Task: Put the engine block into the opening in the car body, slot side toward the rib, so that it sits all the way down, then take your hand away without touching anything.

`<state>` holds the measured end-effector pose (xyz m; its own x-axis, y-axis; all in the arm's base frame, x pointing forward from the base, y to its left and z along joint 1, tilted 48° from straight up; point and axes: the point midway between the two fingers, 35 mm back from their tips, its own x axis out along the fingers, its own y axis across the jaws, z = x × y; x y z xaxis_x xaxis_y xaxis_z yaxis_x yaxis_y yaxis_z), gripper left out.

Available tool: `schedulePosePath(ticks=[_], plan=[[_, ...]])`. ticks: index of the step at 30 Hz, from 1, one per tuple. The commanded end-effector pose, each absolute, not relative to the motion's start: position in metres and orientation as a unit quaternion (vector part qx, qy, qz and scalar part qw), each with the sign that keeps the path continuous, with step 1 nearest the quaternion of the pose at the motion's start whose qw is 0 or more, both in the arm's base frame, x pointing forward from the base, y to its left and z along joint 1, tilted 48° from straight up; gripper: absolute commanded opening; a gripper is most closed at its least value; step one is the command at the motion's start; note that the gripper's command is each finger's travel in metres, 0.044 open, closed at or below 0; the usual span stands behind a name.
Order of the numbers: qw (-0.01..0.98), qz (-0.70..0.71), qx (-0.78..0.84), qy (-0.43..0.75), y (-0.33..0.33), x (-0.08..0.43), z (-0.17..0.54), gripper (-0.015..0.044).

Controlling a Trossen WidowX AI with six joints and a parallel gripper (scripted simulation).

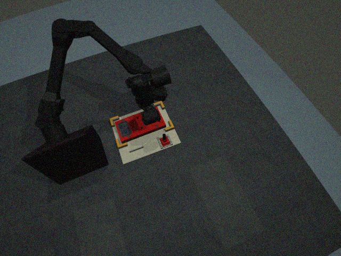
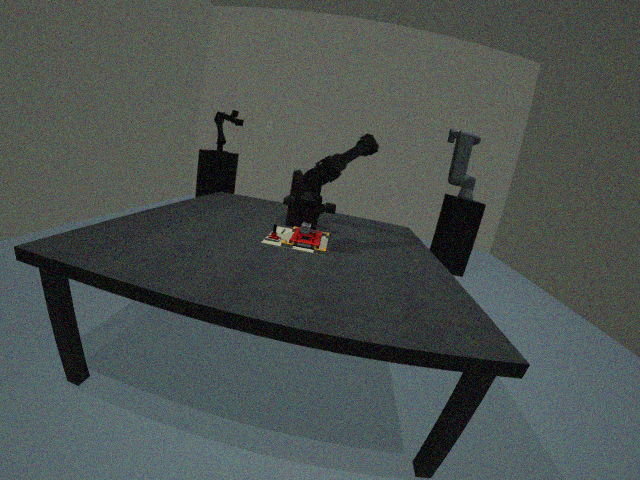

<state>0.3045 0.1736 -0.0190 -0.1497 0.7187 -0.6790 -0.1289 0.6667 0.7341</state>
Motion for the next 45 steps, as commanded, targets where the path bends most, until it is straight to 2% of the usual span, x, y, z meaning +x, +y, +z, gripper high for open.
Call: schedulePosePath(ticks=[1, 6, 45], plan=[[0.614, 0.352, 0.217, 0.672, 0.1789, 0.3009, -0.0161, 0.0026], [0.614, 0.351, 0.218, 0.673, 0.1789, 0.3009, -0.0161, 0.0158], [0.615, 0.356, 0.214, 0.670, 0.1793, 0.3011, -0.0156, 0.0158]])
